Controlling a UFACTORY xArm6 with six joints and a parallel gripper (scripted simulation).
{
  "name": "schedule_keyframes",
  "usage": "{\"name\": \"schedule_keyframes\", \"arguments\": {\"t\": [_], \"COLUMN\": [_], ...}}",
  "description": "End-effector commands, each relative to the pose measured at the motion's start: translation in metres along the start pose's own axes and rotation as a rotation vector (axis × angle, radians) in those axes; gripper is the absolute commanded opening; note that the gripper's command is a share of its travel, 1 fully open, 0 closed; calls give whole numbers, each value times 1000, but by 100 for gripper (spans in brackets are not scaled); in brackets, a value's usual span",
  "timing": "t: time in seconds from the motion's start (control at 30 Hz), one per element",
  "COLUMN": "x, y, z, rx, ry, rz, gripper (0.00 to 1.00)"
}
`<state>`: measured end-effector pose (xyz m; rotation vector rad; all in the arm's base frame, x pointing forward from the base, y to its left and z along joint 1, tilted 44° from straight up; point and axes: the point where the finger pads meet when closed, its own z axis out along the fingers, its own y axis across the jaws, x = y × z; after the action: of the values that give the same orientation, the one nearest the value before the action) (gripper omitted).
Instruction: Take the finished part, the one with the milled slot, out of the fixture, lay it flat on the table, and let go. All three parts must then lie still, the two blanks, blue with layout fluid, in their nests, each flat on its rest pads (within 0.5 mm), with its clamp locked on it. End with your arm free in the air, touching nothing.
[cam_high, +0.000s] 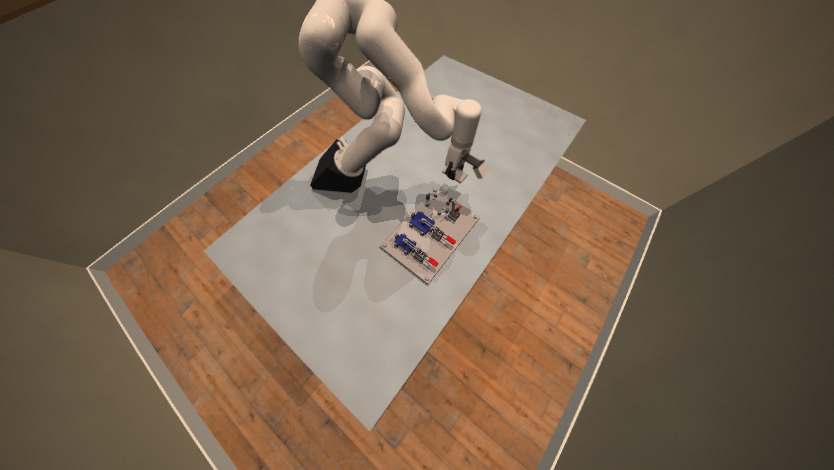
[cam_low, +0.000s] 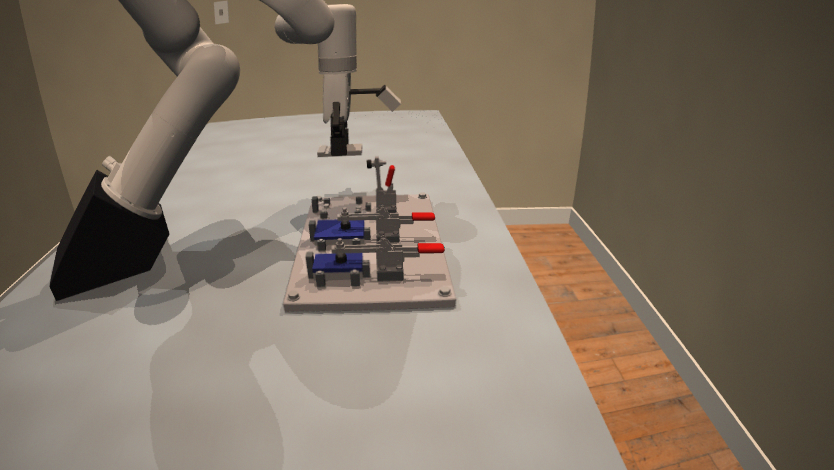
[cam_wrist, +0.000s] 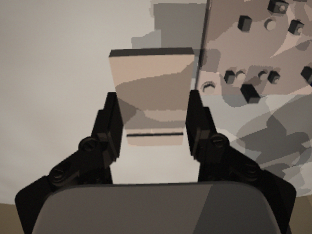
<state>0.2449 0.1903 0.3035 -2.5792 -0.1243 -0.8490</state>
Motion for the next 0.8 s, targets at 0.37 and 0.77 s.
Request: {"name": "schedule_keyframes", "arguments": {"t": [0.37, 0.77], "x": [1, 1], "y": [-1, -1], "z": [-1, 1], "rx": [2, 2], "ry": [3, 3], "rz": [1, 1], "gripper": [0, 0]}}
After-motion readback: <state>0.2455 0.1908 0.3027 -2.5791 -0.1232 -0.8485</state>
